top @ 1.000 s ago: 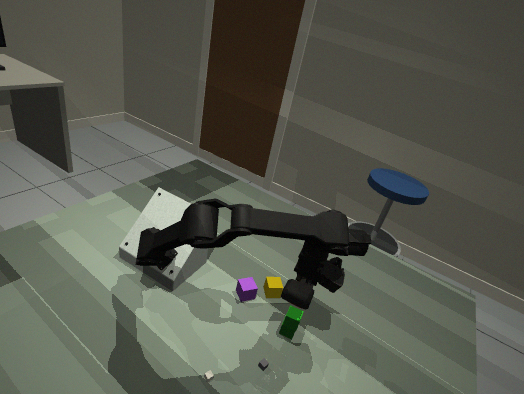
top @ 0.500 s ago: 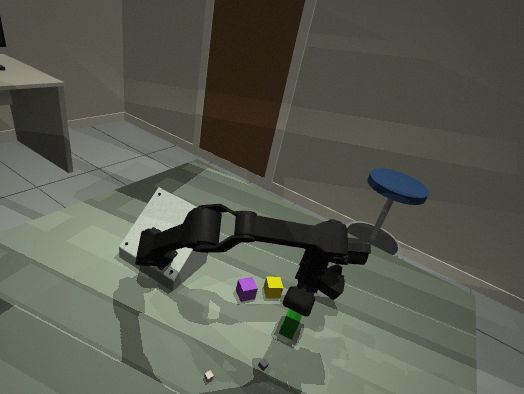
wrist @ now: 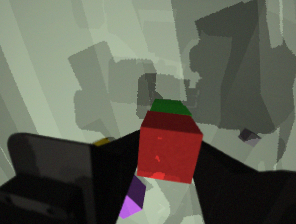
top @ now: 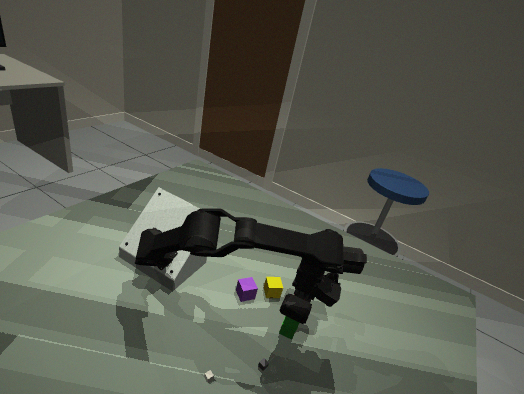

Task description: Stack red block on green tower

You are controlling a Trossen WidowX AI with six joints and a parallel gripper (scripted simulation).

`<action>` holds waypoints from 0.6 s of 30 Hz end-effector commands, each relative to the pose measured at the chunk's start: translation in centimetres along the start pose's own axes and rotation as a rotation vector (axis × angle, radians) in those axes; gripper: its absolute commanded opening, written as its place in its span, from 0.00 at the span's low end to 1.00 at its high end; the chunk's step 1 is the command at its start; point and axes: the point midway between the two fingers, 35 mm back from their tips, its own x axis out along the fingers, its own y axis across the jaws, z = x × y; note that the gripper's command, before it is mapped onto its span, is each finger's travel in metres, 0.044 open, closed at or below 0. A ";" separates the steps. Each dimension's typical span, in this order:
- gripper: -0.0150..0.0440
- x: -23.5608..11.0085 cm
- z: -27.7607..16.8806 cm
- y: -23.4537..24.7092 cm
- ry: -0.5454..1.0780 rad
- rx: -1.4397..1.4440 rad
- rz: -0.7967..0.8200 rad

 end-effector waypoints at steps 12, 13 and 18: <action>0.25 0.1 0.0 -0.1 -0.003 -0.003 -0.004; 0.25 0.1 0.0 -0.1 -0.003 -0.003 -0.004; 0.30 0.0 0.0 0.0 0.000 0.000 0.000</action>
